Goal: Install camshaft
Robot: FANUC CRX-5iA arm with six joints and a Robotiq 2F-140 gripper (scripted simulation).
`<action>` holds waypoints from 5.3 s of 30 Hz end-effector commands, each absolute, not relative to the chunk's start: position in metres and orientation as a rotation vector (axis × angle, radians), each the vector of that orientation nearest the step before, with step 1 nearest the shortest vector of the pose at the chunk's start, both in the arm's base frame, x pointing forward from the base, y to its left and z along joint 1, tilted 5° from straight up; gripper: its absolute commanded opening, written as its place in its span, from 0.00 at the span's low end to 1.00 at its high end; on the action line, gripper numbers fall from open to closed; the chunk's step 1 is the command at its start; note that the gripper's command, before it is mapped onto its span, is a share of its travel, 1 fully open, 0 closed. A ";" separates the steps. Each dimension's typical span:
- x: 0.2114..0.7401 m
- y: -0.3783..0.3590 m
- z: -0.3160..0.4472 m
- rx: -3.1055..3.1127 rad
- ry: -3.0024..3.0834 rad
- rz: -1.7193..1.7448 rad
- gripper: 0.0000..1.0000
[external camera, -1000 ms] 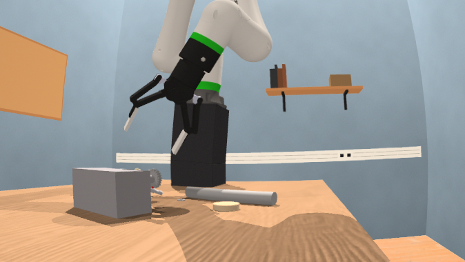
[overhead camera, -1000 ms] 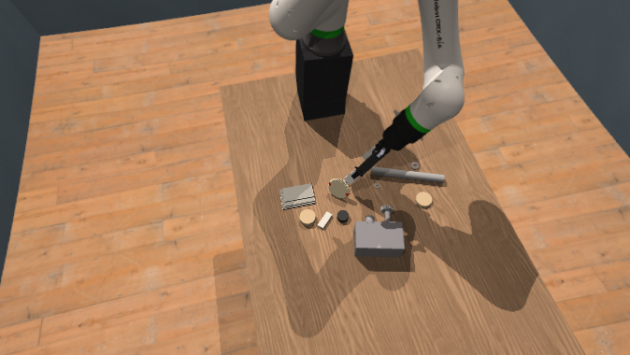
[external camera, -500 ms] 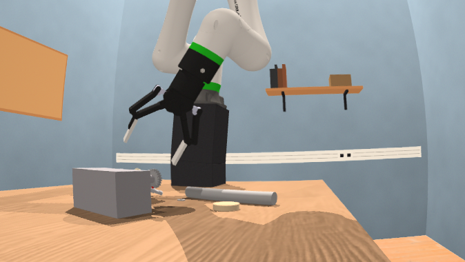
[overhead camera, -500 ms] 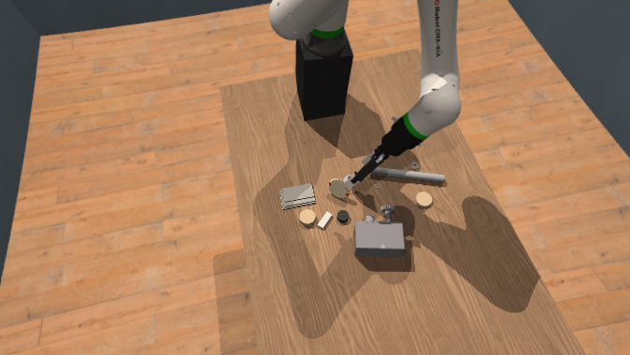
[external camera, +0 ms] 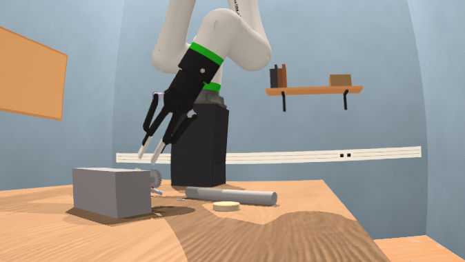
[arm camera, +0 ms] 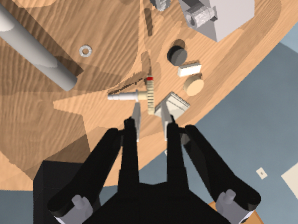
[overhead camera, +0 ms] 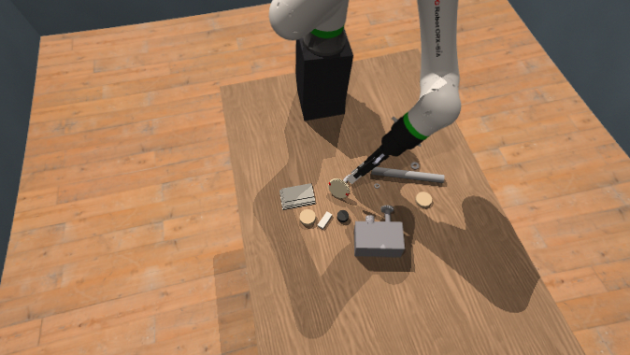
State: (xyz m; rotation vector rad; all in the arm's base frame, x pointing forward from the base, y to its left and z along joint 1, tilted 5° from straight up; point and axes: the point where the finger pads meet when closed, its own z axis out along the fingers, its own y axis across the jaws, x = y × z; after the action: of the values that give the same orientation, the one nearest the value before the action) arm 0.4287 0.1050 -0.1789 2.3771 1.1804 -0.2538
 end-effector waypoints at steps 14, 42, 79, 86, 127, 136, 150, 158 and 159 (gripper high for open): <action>0.429 0.105 -0.178 2.377 1.180 -0.252 0.29; 0.430 0.092 -0.202 2.377 1.180 -0.252 0.29; 0.432 0.076 -0.231 2.377 1.180 -0.252 0.29; 0.432 0.076 -0.231 2.377 1.180 -0.252 0.29; 0.432 0.076 -0.231 2.377 1.180 -0.252 0.14; 0.432 0.076 -0.231 2.377 1.180 -0.252 0.14; 0.432 0.076 -0.225 2.377 1.180 -0.252 0.14; 0.432 0.074 -0.209 2.377 1.180 -0.252 0.14; 0.432 0.074 -0.206 2.377 1.180 -0.252 0.14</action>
State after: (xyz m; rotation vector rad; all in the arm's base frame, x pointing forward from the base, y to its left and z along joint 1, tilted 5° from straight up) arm 0.4315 0.0743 -0.2125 2.3772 1.1805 -0.2535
